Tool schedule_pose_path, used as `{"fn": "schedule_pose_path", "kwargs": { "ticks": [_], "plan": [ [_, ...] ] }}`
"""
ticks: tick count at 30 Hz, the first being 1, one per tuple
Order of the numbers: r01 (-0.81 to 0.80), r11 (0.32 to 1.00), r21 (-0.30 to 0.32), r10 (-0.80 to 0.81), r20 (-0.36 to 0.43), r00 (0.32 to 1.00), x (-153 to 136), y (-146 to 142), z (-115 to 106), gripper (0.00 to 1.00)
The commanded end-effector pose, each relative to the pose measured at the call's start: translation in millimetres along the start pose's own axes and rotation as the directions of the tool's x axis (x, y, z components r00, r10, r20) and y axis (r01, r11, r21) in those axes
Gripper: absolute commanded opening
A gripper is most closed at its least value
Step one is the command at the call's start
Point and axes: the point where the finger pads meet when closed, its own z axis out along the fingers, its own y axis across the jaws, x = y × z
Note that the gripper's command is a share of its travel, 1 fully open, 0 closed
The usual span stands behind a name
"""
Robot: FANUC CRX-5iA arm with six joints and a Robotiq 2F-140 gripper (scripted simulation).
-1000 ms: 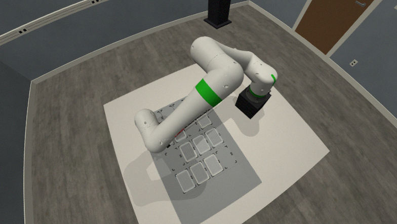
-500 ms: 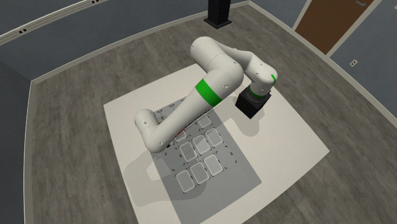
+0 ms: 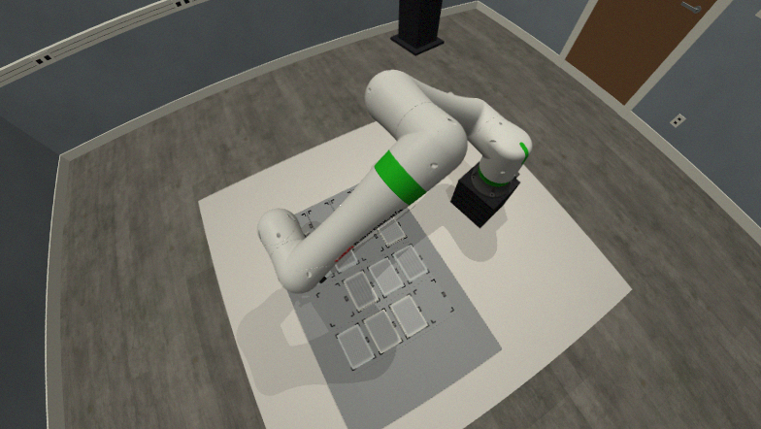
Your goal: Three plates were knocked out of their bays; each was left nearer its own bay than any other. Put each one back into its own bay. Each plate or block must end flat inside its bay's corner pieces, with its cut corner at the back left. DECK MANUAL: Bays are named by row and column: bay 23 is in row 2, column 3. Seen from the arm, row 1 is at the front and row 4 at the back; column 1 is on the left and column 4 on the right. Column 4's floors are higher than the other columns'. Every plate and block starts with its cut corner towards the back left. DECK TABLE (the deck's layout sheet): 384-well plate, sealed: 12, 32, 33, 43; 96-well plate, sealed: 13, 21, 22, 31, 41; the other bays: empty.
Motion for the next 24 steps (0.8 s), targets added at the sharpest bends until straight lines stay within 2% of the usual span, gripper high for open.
{"fn": "schedule_pose_path", "kwargs": {
  "ticks": [1,24],
  "plan": [
    [0.0,1.0,-0.001,0.0,-0.002,1.0,1.0,0.6,-2.1,0.88],
    [0.0,1.0,-0.001,0.0,-0.002,1.0,1.1,0.5,-2.5,0.87]
  ]
}}
